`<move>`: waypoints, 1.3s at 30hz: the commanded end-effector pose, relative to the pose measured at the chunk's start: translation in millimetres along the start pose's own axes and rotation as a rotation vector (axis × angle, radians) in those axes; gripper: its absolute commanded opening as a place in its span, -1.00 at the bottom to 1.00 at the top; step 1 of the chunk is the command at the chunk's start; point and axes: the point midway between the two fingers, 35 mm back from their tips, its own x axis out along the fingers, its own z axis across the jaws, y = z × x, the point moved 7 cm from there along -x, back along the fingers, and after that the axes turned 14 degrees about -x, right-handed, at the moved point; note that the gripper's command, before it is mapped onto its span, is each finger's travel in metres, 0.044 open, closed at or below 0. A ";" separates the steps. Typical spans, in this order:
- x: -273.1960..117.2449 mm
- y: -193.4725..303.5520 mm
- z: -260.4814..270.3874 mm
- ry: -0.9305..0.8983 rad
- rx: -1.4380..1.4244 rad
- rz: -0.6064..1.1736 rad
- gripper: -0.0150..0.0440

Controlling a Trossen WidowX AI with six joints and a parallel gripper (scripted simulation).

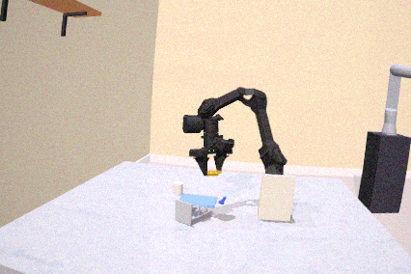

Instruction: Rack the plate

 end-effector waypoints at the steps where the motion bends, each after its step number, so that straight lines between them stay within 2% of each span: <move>1: 16.7 2.0 3.0 0.069 0.053 -0.086 -0.49; 21: 77.4 11.3 18.2 0.392 0.317 -0.367 -0.49; 39: 119.1 13.6 37.7 0.725 0.556 -0.509 -0.49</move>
